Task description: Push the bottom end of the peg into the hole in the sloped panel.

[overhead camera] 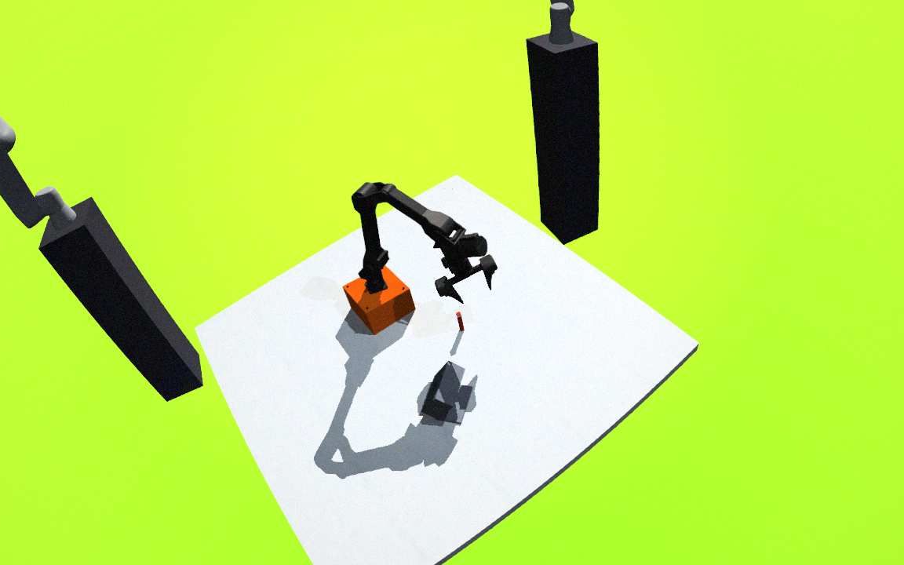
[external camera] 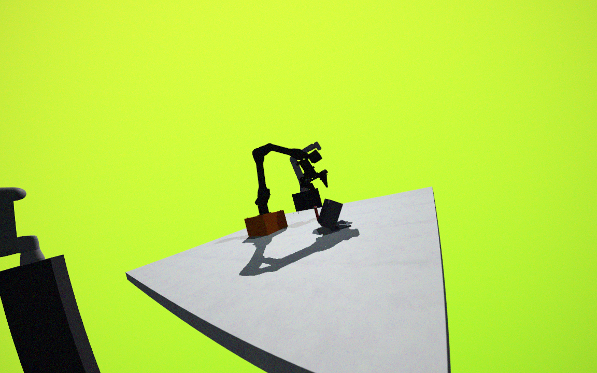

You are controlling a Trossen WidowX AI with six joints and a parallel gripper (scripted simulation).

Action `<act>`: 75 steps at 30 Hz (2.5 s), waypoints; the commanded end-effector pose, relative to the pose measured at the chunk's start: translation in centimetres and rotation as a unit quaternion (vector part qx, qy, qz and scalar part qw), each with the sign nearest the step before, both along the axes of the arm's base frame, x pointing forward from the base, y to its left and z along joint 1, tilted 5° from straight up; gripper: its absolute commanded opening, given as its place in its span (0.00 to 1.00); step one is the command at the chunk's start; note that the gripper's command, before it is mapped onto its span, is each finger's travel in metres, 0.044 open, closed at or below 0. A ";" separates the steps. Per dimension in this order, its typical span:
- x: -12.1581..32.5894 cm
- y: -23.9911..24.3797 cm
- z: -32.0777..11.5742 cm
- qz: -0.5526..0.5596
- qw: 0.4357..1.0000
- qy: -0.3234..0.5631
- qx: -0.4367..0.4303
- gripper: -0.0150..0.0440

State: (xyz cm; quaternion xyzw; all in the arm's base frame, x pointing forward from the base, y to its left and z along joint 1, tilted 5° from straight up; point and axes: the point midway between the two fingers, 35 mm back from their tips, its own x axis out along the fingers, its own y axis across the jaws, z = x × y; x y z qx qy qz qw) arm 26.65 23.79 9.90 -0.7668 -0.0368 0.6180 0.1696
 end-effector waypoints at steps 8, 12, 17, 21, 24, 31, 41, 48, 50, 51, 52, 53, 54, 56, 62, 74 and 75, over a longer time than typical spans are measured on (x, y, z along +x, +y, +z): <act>-2.4 -4.6 -5.6 0.051 0.987 0.117 -0.096 1.00; -2.4 -4.6 -5.6 0.052 0.987 0.119 -0.097 1.00; -2.4 -4.6 -6.0 0.052 0.987 0.119 -0.097 1.00; -2.4 -4.5 -6.7 0.052 0.987 0.119 -0.097 1.00; -2.4 -4.5 -7.2 0.052 0.987 0.119 -0.097 1.00; -2.3 -4.4 -8.3 0.052 0.987 0.119 -0.097 1.00; -2.4 -4.3 -10.0 0.052 0.987 0.119 -0.097 1.00; -2.4 -4.2 -11.1 0.052 0.987 0.119 -0.097 1.00; -2.5 -4.2 -11.4 0.052 0.987 0.119 -0.097 1.00; -2.5 -4.2 -11.6 0.052 0.987 0.119 -0.097 1.00; -2.5 -4.2 -11.7 0.052 0.987 0.119 -0.097 1.00; -2.5 -4.2 -11.9 0.052 0.987 0.119 -0.097 1.00; -2.5 -4.2 -11.9 0.052 0.987 0.119 -0.097 1.00; -2.5 -4.2 -12.0 0.052 0.987 0.119 -0.097 1.00; -2.4 -4.2 -11.7 0.053 0.987 0.117 -0.098 0.73; -2.4 -4.2 -11.7 0.053 0.987 0.117 -0.098 0.27; -2.4 -4.2 -11.7 0.053 0.987 0.117 -0.098 0.25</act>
